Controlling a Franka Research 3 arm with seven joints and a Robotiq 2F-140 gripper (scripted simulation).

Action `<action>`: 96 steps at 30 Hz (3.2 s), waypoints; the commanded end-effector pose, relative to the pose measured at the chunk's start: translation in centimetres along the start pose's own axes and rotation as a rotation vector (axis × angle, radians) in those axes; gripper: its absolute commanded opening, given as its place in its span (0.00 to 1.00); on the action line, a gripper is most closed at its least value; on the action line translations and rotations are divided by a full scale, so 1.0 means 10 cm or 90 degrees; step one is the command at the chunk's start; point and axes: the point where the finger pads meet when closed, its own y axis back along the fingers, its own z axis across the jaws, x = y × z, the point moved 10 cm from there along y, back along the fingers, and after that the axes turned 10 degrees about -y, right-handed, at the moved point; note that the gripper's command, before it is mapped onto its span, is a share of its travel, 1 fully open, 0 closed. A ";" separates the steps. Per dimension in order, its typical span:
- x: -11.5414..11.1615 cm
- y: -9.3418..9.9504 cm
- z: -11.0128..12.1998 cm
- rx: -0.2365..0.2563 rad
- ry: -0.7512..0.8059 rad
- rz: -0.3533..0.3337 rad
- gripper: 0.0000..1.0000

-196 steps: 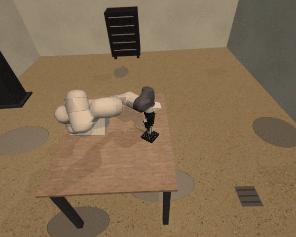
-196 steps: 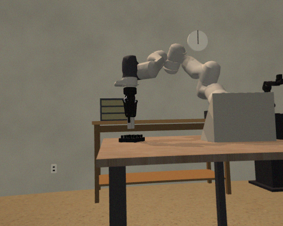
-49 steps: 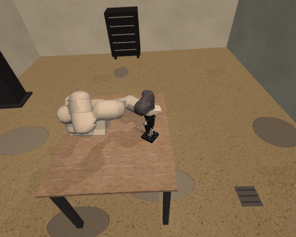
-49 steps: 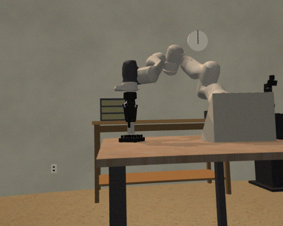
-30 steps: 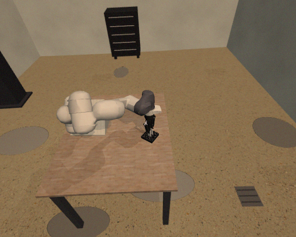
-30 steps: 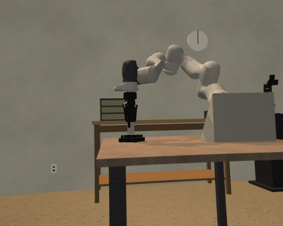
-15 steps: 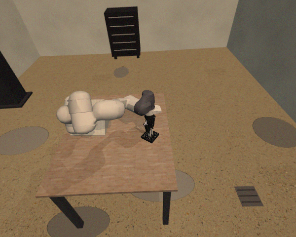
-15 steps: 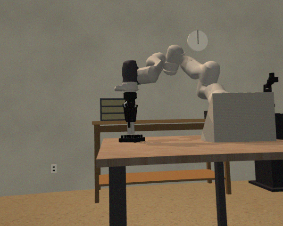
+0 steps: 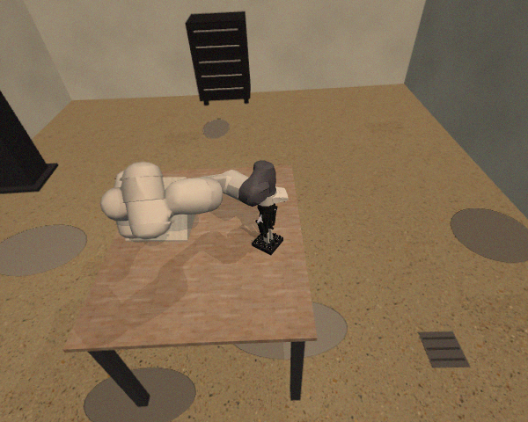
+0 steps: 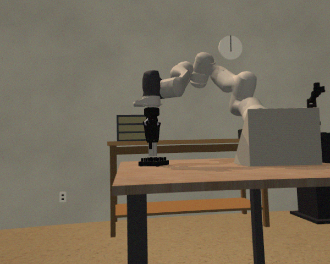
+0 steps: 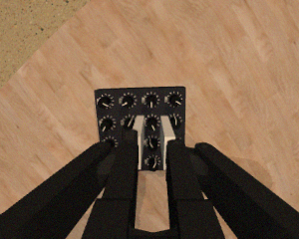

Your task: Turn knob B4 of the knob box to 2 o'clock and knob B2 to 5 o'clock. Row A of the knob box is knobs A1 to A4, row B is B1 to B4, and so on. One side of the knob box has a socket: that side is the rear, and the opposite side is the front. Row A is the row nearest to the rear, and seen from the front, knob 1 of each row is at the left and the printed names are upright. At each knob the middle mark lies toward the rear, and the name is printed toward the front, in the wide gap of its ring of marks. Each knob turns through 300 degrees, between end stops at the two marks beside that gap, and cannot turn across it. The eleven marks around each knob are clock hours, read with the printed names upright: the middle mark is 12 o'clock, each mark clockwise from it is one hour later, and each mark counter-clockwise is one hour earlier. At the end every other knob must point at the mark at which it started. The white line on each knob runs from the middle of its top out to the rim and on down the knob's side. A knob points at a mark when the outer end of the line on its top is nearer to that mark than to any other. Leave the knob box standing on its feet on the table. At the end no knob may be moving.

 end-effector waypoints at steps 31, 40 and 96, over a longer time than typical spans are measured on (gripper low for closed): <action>0.02 -0.01 0.01 0.000 -0.001 0.001 0.12; 0.02 -0.05 0.01 0.000 -0.001 0.001 0.12; 0.02 -0.15 0.00 0.000 -0.001 0.001 0.12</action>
